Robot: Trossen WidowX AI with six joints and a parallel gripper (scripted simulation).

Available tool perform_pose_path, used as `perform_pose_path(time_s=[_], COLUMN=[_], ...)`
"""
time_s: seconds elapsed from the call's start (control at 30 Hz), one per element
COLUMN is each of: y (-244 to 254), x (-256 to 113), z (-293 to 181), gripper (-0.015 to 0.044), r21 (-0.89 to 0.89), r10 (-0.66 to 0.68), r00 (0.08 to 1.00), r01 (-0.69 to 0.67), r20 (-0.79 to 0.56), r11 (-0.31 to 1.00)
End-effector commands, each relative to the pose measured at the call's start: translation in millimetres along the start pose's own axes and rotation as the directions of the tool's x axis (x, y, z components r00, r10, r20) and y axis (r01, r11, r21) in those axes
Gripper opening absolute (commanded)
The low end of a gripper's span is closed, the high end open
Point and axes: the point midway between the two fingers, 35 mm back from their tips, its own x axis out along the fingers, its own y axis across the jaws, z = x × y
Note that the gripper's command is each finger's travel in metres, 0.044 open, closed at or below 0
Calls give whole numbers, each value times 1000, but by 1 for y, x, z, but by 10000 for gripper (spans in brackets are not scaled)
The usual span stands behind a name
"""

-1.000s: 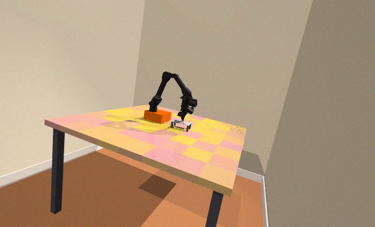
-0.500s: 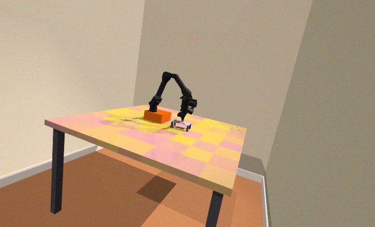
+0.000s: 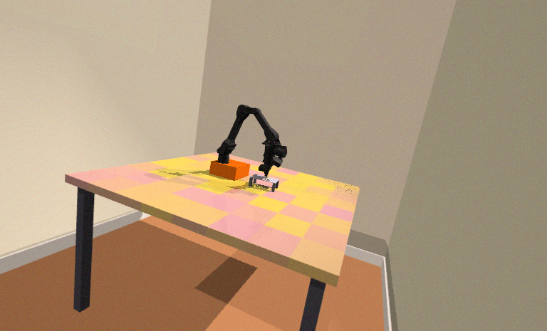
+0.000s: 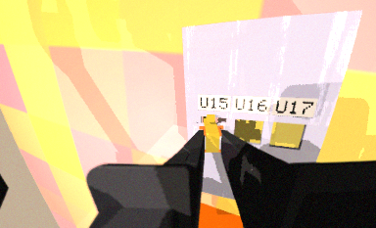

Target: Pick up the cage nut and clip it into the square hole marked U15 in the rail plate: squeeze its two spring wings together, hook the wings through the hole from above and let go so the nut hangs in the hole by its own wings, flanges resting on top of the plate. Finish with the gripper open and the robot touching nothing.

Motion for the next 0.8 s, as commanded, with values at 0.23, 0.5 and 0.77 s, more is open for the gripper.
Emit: perform_pose_path(time_s=[0.23, 0.5, 0.77], y=[0, 1, 0], x=[-1, -1, -1], z=[1, 1, 1], gripper=[35, 35, 35], r21=[-6, -6, -6], r10=[4, 7, 18], r00=[1000, 1000, 1000], r01=[-4, -7, -18], r20=[3, 3, 3], r11=[1000, 1000, 1000])
